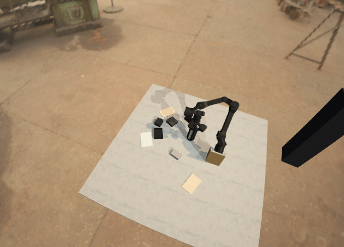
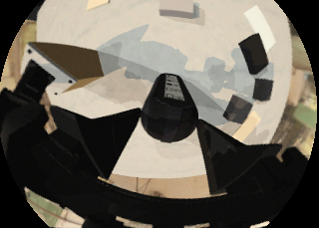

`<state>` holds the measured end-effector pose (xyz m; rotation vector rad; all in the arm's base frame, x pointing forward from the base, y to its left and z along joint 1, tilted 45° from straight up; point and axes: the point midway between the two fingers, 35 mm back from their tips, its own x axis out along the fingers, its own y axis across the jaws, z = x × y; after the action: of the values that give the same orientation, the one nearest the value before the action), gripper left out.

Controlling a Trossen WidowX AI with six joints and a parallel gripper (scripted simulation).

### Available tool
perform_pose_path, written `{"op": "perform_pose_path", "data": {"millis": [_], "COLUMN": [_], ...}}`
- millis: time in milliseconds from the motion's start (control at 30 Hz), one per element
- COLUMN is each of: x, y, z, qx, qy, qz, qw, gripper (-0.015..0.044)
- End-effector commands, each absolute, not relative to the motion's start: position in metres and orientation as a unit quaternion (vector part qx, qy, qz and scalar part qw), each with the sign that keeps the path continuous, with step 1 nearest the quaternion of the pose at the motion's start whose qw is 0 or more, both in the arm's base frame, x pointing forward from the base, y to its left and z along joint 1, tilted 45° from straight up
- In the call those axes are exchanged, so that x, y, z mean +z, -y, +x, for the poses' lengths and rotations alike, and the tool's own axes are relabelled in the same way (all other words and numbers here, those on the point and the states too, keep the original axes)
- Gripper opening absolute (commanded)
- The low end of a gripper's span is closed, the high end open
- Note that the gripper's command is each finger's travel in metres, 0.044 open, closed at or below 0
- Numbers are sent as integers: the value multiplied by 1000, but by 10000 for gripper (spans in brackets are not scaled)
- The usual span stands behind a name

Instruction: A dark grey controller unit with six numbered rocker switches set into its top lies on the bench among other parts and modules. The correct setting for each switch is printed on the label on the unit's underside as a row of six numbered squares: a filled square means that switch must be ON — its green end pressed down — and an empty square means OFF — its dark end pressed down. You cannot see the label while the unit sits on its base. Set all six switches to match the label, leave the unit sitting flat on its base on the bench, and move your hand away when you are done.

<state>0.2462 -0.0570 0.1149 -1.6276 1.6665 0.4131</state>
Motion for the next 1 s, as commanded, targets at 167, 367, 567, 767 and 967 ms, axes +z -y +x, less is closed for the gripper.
{"op": "perform_pose_path", "data": {"millis": [167, 367, 567, 767, 967], "x": [106, 102, 99, 96, 92], "y": [51, 48, 44, 41, 38], "z": [249, 250, 252, 253, 255], "qx": [166, 166, 166, 166, 166], "qy": [-655, -655, -655, -655, -655], "qz": [-631, -631, -631, -631, -631], "qw": [381, 381, 381, 381, 381], "gripper": [338, 338, 338, 338, 338]}}
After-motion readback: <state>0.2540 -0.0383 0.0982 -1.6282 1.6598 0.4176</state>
